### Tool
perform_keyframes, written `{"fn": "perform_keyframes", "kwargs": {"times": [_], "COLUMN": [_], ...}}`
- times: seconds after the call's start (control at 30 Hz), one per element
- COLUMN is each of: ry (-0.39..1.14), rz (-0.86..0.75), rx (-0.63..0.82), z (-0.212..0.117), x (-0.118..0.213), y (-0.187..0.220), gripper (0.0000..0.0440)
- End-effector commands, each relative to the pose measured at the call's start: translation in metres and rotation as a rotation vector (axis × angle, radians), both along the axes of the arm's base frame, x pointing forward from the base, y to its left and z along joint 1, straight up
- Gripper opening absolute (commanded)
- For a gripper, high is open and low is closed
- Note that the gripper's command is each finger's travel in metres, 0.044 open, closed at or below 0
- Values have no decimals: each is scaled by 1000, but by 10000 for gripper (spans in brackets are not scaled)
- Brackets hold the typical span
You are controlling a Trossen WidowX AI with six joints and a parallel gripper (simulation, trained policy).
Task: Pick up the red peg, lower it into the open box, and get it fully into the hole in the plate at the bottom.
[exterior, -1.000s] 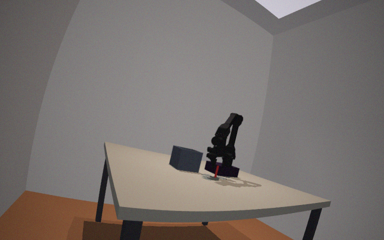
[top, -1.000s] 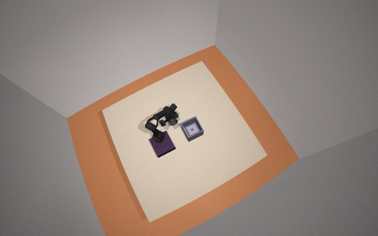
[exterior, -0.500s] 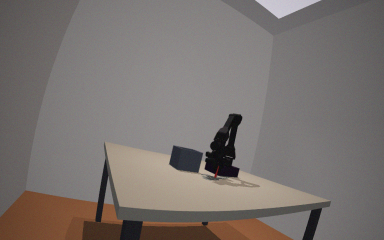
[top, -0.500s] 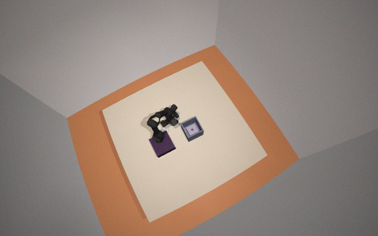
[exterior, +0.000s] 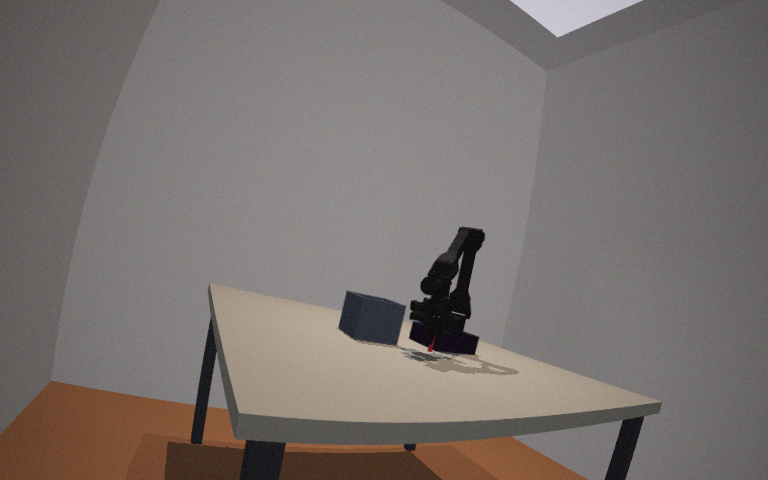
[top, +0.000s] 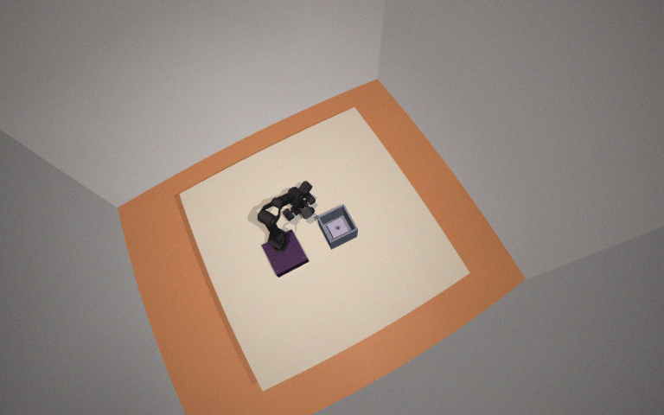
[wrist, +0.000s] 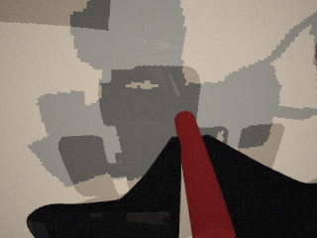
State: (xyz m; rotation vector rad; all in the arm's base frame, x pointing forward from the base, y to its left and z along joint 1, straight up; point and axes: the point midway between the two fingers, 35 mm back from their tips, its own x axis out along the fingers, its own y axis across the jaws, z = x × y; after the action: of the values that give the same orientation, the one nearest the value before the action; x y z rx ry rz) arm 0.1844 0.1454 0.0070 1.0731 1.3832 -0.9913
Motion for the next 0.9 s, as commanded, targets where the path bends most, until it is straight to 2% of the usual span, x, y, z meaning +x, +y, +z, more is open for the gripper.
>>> {"fn": "perform_keyframes", "kwargs": {"times": [0.0,0.47,0.87], "ry": [-32,-172,-292], "rz": [-16,-11,8], "rx": [34,115,100], "z": [13,69,122], "x": [8,38,65], "y": [6,13,-10], "gripper": [0,0,0]}}
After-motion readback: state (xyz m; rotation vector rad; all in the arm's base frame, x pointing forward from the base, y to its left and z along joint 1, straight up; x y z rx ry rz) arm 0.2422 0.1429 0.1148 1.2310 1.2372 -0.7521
